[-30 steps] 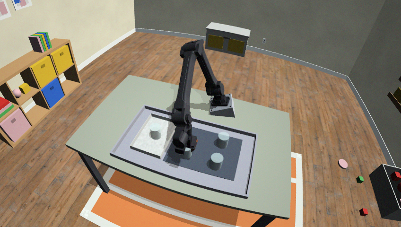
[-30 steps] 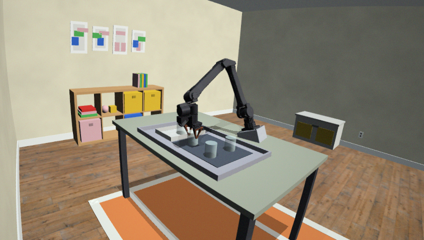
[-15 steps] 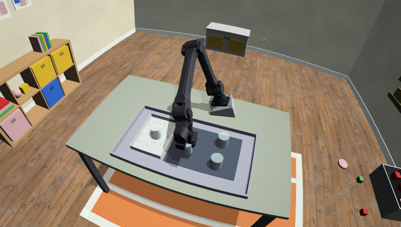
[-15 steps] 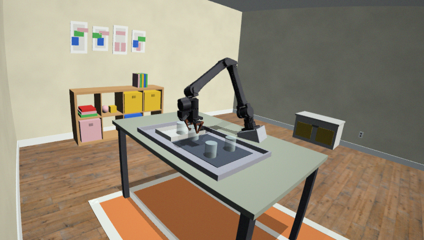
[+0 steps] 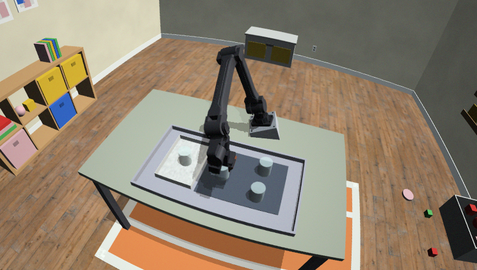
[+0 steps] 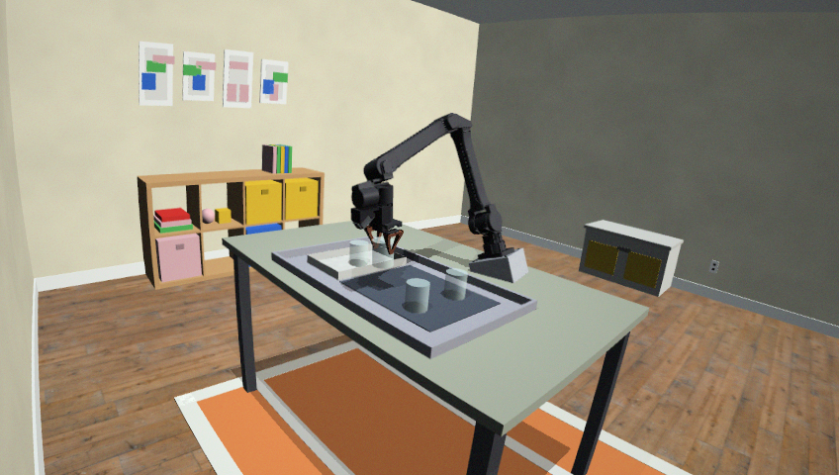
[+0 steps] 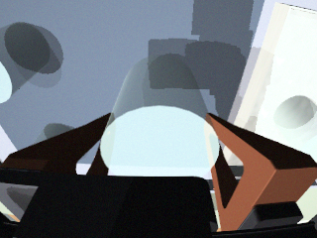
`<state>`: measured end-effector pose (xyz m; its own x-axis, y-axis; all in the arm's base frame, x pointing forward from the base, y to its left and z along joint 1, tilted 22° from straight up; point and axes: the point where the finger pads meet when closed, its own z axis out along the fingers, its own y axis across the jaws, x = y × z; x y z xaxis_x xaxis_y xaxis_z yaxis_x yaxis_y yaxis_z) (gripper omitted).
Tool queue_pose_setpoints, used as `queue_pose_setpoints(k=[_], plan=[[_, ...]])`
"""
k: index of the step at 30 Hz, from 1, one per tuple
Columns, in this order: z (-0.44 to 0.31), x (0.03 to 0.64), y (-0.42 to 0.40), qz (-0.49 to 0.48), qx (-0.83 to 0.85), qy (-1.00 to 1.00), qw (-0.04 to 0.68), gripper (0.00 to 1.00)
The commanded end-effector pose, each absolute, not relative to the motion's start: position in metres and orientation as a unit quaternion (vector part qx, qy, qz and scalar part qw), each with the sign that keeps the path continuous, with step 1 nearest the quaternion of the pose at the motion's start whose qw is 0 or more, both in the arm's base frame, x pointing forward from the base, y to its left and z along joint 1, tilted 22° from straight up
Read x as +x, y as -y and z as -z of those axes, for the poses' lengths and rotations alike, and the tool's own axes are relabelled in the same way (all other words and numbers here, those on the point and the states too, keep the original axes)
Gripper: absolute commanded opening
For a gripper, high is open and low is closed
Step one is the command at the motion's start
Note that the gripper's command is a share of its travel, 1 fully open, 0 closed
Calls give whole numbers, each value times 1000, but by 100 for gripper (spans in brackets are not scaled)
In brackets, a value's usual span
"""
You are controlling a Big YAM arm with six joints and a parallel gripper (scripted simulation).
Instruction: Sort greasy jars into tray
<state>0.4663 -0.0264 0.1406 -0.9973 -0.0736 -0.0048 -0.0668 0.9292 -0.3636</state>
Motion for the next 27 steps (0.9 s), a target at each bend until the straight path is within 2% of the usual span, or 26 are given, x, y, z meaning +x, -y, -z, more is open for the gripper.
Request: queue_pose_setpoints(k=[1, 27], plan=[[-181, 483, 15, 185, -27, -981, 48, 0], [-201, 481, 7, 185, -27, -981, 48, 0]])
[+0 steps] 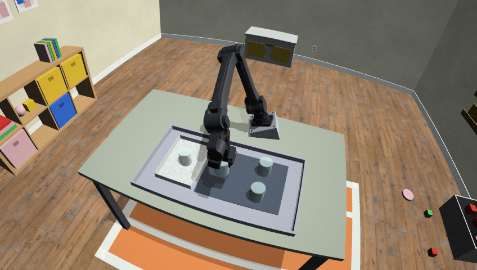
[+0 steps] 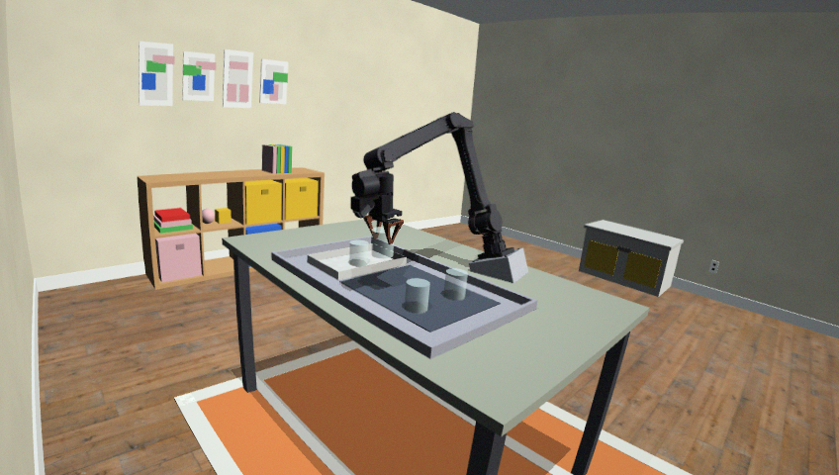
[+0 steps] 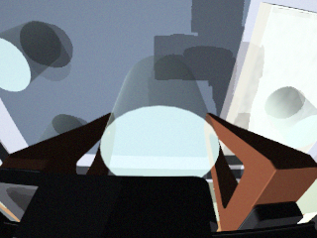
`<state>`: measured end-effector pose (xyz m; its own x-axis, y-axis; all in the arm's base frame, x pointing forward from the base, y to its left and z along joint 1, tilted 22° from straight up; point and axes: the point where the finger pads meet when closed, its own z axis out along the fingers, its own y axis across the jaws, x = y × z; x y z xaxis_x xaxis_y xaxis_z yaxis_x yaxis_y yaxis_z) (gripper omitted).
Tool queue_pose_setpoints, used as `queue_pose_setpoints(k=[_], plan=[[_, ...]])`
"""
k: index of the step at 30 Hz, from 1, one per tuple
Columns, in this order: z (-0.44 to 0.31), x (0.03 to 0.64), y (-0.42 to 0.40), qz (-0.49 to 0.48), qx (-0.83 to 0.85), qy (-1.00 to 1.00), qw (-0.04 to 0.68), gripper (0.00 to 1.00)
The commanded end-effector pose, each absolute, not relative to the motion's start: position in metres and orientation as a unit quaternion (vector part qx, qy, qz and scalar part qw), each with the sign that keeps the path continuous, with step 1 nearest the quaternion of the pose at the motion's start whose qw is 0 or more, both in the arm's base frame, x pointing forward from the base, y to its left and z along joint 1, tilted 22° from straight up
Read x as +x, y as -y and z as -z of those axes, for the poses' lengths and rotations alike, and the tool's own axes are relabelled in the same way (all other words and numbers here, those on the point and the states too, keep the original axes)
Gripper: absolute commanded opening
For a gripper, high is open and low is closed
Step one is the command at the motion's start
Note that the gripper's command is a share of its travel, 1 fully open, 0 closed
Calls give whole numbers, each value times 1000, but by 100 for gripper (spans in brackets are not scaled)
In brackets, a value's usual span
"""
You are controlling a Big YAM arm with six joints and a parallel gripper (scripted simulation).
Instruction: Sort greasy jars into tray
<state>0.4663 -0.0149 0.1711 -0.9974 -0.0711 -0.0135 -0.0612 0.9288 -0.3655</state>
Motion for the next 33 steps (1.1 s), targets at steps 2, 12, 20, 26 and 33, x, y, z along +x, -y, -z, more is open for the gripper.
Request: queue_pose_setpoints(k=[2, 12, 20, 26, 33], plan=[[-201, 481, 7, 185, -27, -981, 48, 0], [-201, 481, 7, 185, -27, -981, 48, 0], [-220, 488, 2, 185, -27, -981, 48, 0], [-220, 488, 2, 185, -27, -981, 48, 0], [-224, 488, 14, 185, -27, -981, 48, 0]])
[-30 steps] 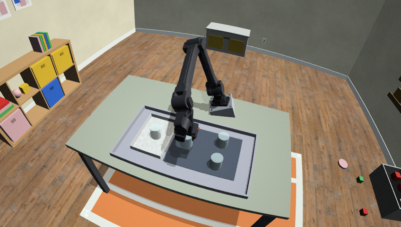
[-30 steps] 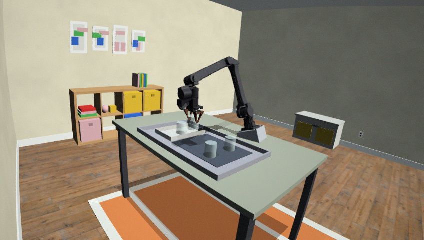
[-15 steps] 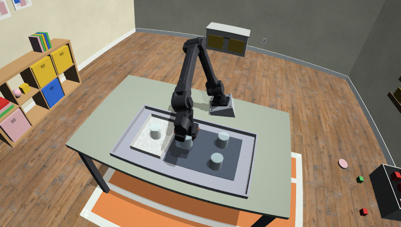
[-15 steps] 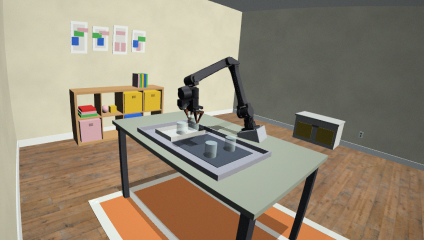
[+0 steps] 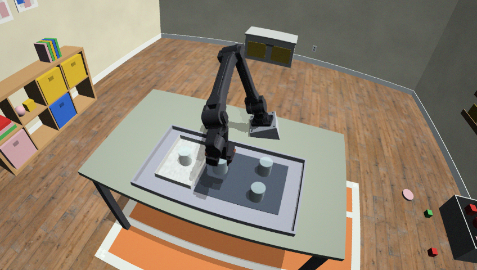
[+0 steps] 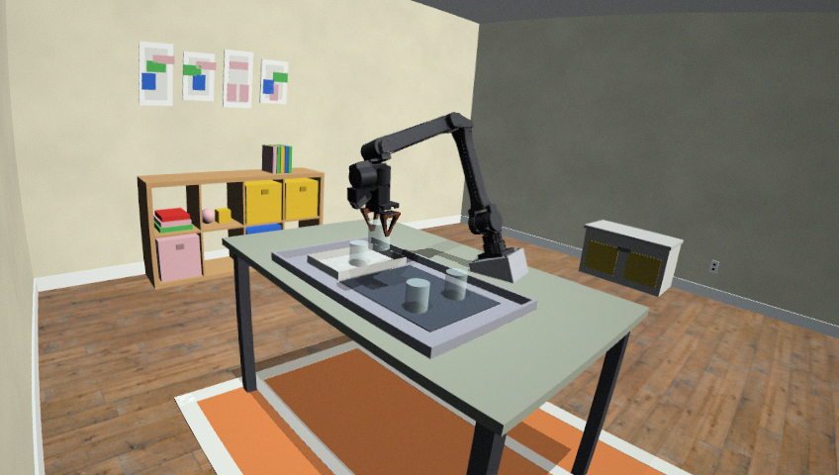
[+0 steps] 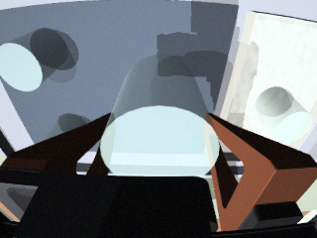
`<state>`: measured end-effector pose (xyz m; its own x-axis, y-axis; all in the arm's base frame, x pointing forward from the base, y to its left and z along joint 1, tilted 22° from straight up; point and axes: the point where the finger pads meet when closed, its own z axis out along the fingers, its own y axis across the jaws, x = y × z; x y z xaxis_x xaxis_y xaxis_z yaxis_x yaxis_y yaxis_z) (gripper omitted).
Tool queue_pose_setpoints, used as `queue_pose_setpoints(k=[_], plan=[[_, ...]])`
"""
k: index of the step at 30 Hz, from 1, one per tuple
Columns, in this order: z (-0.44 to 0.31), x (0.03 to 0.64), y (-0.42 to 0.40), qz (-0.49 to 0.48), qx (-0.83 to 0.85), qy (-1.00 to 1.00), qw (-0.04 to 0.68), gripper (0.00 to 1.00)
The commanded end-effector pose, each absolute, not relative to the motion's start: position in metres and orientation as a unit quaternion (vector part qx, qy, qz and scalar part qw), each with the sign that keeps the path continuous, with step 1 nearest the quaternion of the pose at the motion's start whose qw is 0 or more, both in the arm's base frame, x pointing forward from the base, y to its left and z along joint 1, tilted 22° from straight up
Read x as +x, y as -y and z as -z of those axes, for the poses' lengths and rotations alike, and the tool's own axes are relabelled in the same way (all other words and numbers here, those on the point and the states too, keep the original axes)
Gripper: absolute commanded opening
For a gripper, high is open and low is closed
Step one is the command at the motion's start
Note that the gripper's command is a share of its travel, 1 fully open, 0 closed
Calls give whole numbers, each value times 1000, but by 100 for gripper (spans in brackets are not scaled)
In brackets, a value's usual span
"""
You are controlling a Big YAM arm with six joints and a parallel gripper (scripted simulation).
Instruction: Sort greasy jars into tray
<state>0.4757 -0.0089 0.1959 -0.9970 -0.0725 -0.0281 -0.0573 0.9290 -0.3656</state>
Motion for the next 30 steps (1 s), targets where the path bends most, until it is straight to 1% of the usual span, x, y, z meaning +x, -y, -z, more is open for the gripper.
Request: queue_pose_setpoints(k=[1, 30], plan=[[-226, 488, 17, 185, -27, -981, 48, 0], [-256, 492, 93, 185, -27, -981, 48, 0]])
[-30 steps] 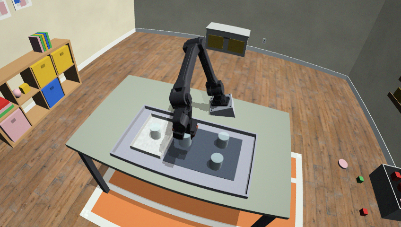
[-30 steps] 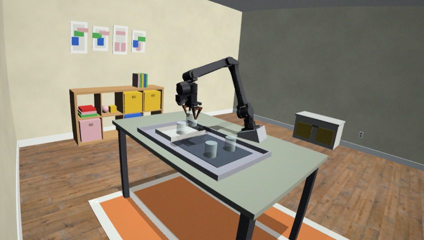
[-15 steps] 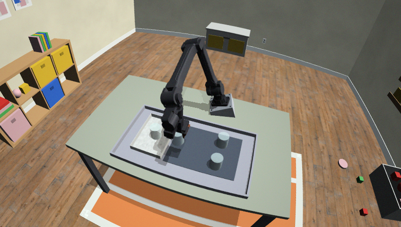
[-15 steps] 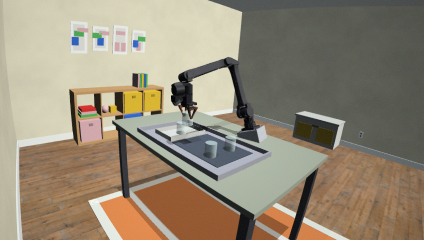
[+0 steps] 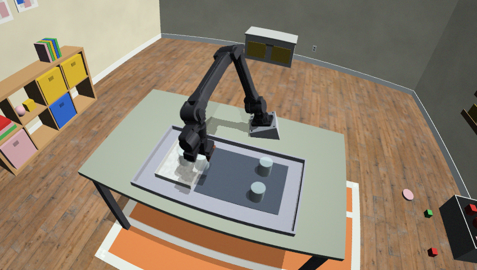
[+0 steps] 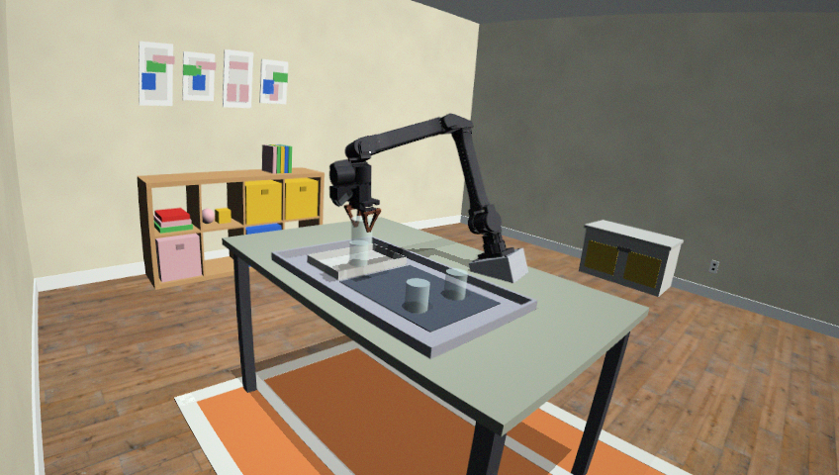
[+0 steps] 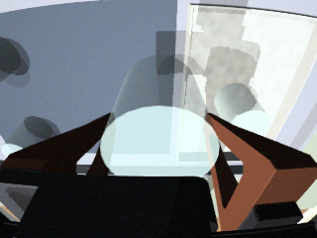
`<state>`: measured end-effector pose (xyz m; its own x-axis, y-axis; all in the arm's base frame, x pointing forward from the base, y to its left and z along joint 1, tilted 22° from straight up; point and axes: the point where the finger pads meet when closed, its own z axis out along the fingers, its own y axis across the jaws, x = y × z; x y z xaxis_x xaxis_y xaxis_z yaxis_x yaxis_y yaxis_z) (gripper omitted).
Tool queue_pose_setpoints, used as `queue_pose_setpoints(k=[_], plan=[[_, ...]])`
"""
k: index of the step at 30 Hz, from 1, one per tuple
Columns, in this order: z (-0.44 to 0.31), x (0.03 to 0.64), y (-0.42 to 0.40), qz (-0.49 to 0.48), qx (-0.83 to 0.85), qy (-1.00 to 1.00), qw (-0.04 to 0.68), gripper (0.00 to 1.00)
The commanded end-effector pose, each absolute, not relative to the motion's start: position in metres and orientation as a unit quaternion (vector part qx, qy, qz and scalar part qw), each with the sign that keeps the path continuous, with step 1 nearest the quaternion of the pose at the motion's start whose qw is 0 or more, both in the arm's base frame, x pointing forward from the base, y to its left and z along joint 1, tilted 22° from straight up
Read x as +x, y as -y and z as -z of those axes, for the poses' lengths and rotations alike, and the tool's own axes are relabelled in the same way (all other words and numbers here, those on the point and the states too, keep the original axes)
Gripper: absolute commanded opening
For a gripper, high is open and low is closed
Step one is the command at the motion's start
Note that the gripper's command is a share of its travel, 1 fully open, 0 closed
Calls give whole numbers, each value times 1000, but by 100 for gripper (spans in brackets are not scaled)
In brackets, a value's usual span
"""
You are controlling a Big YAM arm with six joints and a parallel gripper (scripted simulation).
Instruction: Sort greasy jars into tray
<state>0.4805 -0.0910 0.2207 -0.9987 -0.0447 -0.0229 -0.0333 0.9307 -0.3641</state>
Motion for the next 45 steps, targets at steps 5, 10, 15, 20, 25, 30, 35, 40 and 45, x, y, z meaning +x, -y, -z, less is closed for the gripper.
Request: queue_pose_setpoints(k=[5, 10, 15, 20, 25, 30, 35, 40, 45], plan=[[-262, 493, 109, 185, -27, -981, 48, 0], [-268, 494, 124, 185, -27, -981, 48, 0], [-274, 494, 139, 185, -27, -981, 48, 0], [-277, 495, 148, 185, -27, -981, 48, 0], [-283, 496, 164, 185, -27, -981, 48, 0], [-289, 496, 179, 185, -27, -981, 48, 0], [-293, 497, 188, 185, -27, -981, 48, 0], [-299, 498, 203, 185, -27, -981, 48, 0], [-302, 498, 209, 185, -27, -981, 48, 0]])
